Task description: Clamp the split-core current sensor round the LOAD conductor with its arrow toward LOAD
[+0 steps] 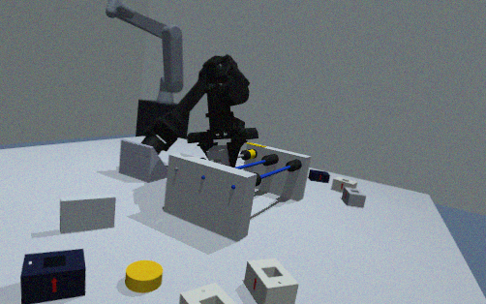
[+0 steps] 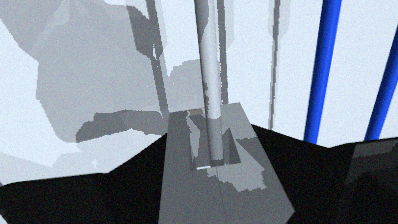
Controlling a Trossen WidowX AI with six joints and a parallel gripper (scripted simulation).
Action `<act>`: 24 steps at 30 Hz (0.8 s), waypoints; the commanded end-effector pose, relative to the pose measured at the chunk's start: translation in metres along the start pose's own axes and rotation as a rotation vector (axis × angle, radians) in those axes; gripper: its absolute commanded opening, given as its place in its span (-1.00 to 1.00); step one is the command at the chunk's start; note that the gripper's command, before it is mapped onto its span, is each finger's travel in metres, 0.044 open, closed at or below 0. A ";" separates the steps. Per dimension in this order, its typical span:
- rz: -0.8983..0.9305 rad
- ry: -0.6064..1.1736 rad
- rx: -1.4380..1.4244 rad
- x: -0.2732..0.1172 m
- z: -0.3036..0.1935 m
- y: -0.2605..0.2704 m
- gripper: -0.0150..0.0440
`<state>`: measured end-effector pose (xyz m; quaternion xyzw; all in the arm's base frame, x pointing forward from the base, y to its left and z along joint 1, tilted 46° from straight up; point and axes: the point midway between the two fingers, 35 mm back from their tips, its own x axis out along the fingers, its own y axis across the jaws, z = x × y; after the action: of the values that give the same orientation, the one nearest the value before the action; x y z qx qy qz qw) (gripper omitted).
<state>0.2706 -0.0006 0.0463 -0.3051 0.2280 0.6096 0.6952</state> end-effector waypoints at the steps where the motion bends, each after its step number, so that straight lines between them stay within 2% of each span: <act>1: 0.001 -0.003 -0.001 0.001 0.001 0.000 -0.49; 6: 0.024 -0.002 0.000 0.001 0.000 -0.001 -0.49; 13: 0.224 -0.002 -0.001 0.000 0.000 -0.004 -0.49; 24: 0.231 -0.002 -0.001 0.001 0.000 -0.005 -0.49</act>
<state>0.2732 0.0009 0.0464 -0.2722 0.2615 0.6853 0.6227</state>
